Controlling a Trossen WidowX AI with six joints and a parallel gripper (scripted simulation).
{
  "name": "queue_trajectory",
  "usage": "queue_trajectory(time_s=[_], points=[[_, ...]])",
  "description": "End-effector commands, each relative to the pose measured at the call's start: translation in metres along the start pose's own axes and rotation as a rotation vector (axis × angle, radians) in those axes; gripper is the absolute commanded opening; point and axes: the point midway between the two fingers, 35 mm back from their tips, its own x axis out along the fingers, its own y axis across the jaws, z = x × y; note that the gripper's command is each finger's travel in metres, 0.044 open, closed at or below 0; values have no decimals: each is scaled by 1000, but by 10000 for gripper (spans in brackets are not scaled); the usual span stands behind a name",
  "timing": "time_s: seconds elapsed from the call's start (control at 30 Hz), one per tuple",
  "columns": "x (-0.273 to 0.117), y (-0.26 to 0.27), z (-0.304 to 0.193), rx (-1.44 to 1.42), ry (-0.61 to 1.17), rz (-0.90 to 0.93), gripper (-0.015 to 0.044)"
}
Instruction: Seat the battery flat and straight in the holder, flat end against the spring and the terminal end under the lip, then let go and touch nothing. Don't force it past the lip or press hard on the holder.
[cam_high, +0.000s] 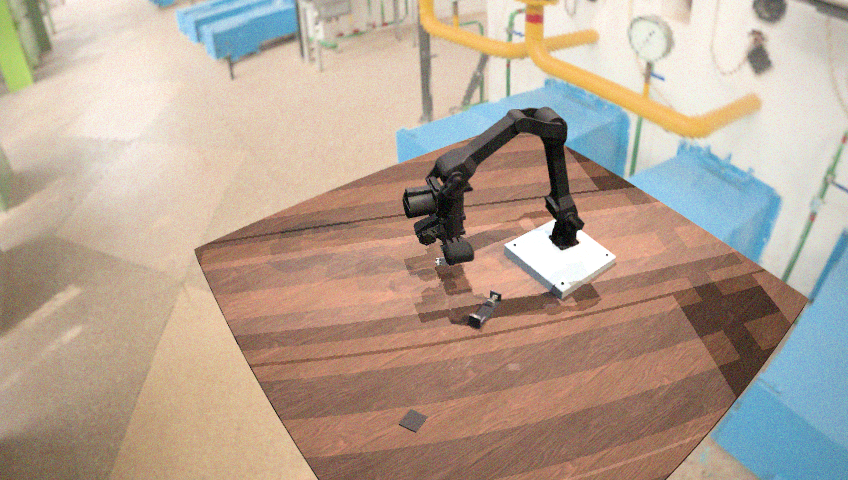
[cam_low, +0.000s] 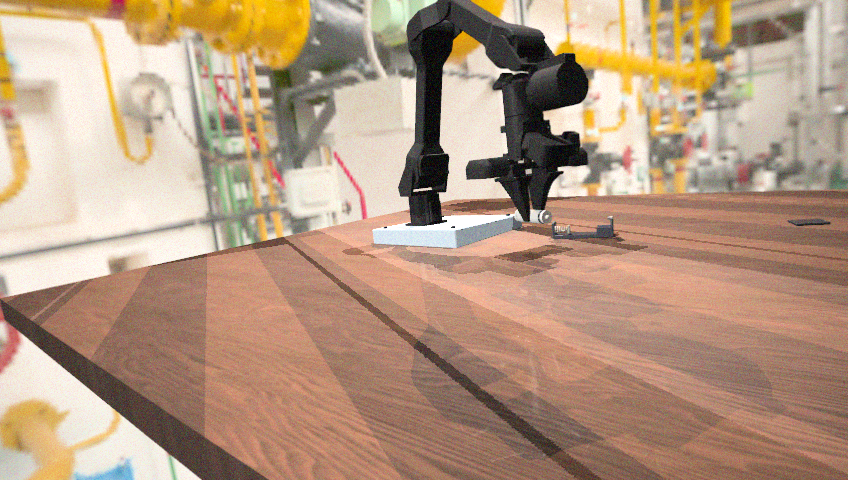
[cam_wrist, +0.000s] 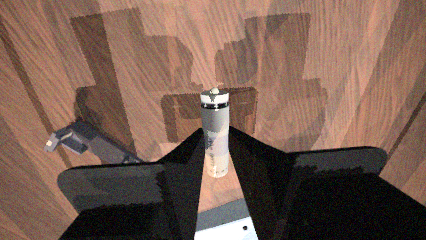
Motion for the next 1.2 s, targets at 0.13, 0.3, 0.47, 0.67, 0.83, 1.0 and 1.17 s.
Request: queue_trajectory(time_s=[0.13, 0.3, 0.47, 0.67, 0.83, 1.0, 1.17], points=[[-9, 34, -6, -177, 15, 3, 61], [-16, 73, -15, -379, 15, 9, 61], [-24, 111, -29, -582, 13, 14, 61], [-31, 143, -46, -765, 12, 18, 61], [-30, 142, -45, -759, 13, 15, 61], [-23, 143, -44, -757, -24, 30, 61], [-14, 144, -42, -754, -79, 51, 61]])
